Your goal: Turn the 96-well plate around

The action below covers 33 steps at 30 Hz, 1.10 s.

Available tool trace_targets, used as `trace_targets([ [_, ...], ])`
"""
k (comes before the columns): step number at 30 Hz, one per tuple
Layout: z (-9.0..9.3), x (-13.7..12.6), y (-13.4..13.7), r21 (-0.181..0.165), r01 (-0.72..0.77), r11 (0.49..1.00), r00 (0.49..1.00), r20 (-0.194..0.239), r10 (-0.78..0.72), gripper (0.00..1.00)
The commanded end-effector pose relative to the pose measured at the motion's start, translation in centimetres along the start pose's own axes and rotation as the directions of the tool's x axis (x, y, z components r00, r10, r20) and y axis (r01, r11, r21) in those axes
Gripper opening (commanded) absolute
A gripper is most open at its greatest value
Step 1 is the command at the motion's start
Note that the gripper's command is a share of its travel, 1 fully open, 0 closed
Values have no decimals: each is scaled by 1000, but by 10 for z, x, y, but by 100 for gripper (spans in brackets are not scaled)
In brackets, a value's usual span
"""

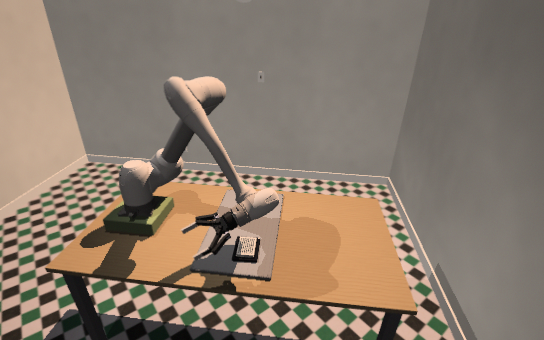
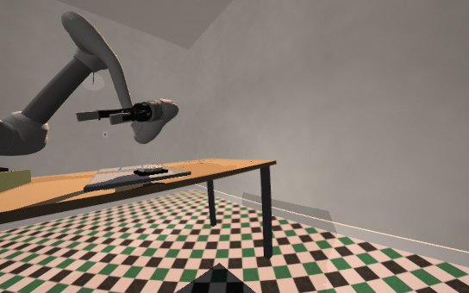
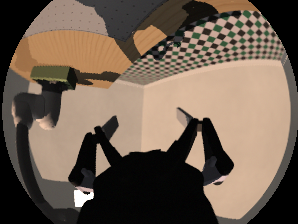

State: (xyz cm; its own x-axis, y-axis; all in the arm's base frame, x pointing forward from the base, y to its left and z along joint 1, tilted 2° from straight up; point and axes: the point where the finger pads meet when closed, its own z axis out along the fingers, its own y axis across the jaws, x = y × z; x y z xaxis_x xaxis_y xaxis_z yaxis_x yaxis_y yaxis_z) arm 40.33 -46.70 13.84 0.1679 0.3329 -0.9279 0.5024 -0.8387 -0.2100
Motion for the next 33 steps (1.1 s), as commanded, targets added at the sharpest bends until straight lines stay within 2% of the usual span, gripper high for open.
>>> trace_targets([
  [1, 0, 0, 0, 0, 0, 1000, 1000, 0, 0, 100],
  [17, 0, 0, 0, 0, 0, 1000, 1000, 0, 0, 100],
  [23, -4, 26, -7, 16, -165, 986, 980, -110, 165, 100],
  [30, -13, 57, -15, 79, -345, 935, 909, -223, 353, 100],
  [32, -17, 65, -17, 104, -392, 914, 879, -251, 405, 100],
  [33, -17, 65, -17, 104, -392, 914, 879, -251, 405, 100],
])
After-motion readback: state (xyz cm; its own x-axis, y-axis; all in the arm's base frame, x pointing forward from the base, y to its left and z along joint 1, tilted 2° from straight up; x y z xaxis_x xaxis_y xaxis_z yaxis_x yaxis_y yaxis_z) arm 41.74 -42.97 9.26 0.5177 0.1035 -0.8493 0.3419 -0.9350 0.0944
